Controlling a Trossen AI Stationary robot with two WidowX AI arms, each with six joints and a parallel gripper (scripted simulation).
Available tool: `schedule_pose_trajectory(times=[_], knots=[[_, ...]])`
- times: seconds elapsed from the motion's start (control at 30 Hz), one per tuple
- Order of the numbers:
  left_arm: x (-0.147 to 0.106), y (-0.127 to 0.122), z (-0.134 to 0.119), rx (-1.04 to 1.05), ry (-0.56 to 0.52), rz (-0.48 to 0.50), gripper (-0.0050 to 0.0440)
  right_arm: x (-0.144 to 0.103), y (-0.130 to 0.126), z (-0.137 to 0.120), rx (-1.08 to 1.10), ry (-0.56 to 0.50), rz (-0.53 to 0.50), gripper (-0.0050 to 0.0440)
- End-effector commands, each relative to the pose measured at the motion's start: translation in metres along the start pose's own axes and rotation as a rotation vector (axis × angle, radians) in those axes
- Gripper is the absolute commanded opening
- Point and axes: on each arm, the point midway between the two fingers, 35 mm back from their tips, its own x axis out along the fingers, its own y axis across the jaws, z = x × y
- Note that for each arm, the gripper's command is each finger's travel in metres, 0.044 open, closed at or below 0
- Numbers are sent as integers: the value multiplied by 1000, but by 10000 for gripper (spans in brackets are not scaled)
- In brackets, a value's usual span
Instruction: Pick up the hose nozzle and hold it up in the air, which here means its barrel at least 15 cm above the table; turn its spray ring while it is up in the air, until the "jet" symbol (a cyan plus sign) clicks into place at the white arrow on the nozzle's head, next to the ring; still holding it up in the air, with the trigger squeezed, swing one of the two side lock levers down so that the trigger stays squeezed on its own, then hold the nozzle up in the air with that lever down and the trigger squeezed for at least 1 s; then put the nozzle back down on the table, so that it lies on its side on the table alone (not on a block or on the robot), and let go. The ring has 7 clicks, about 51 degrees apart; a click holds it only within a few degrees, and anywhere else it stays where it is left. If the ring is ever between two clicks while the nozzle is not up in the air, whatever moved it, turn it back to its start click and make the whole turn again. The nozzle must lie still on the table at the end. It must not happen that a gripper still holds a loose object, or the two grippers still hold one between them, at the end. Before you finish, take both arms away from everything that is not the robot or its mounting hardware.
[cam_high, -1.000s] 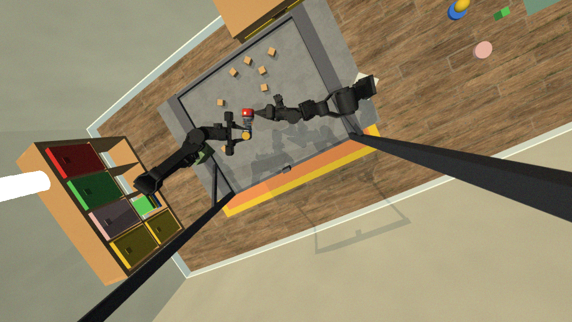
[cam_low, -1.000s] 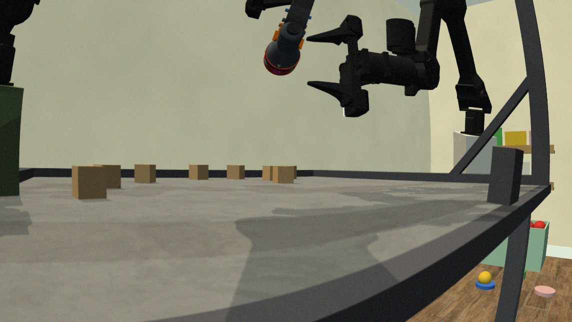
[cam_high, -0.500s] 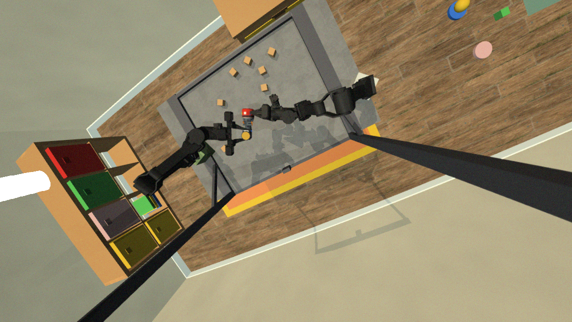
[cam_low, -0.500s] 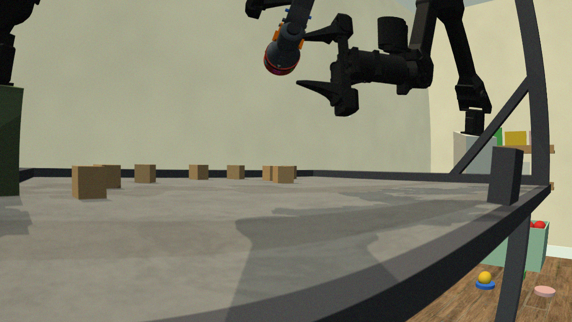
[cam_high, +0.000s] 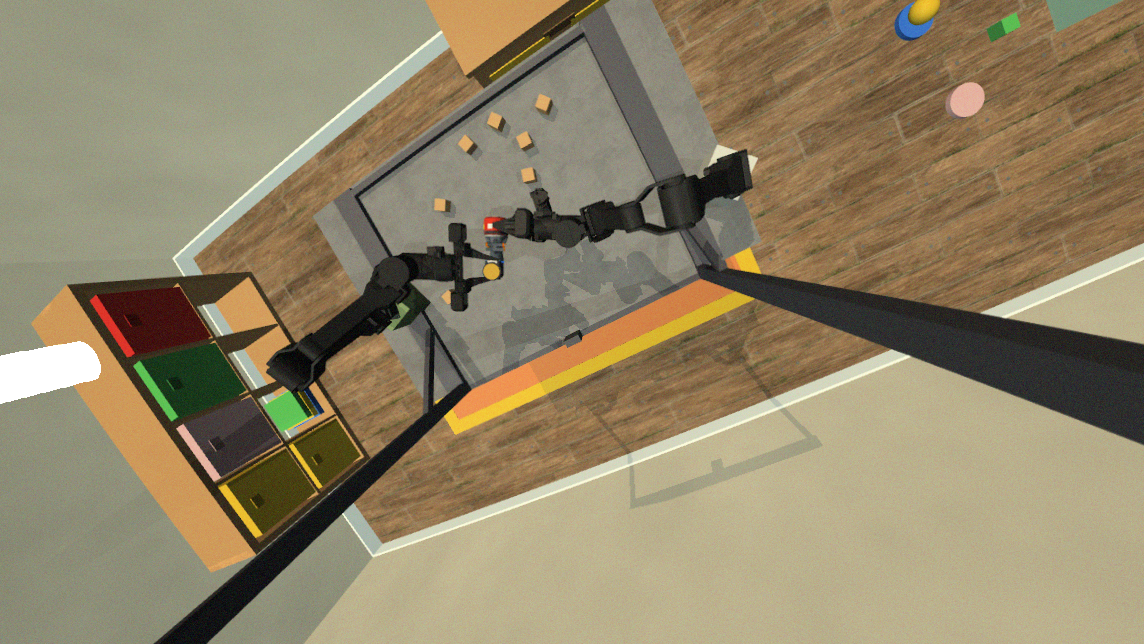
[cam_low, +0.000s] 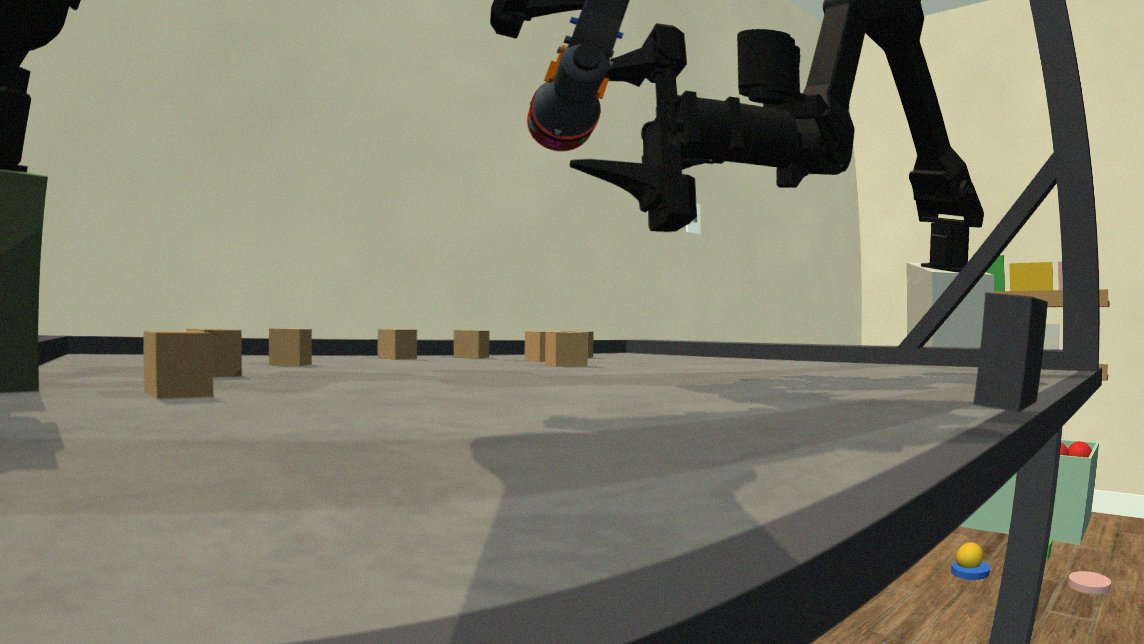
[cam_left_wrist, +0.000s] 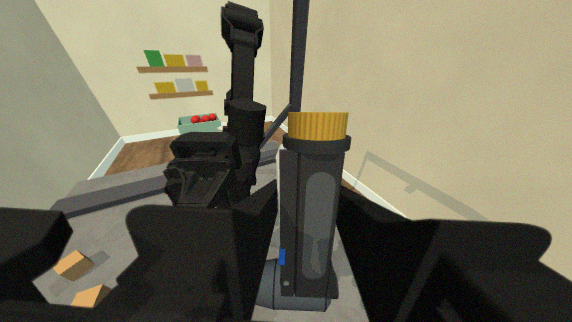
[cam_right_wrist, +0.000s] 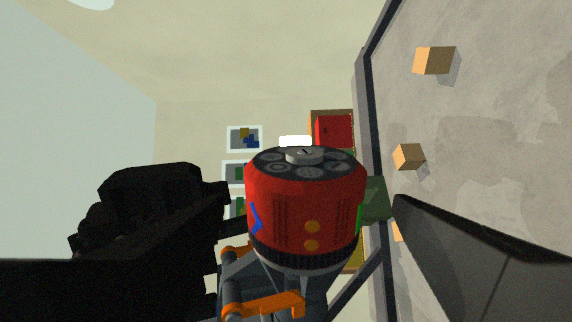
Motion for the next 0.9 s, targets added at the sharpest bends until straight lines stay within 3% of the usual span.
schedule_pose_trajectory(times=[0.0, 0.33, 0.37, 0.87], knots=[[-2, -2, 19, 43, -40, 2, 167, 8, 6, -2, 6, 4, 13, 407], [-2, -2, 19, 43, -40, 2, 167, 16, 6, -2, 6, 4, 13, 407], [-2, -2, 19, 43, -40, 2, 167, 16, 6, -2, 6, 4, 13, 0], [-2, -2, 19, 43, -39, 2, 167, 16, 6, -2, 6, 4, 13, 0]])
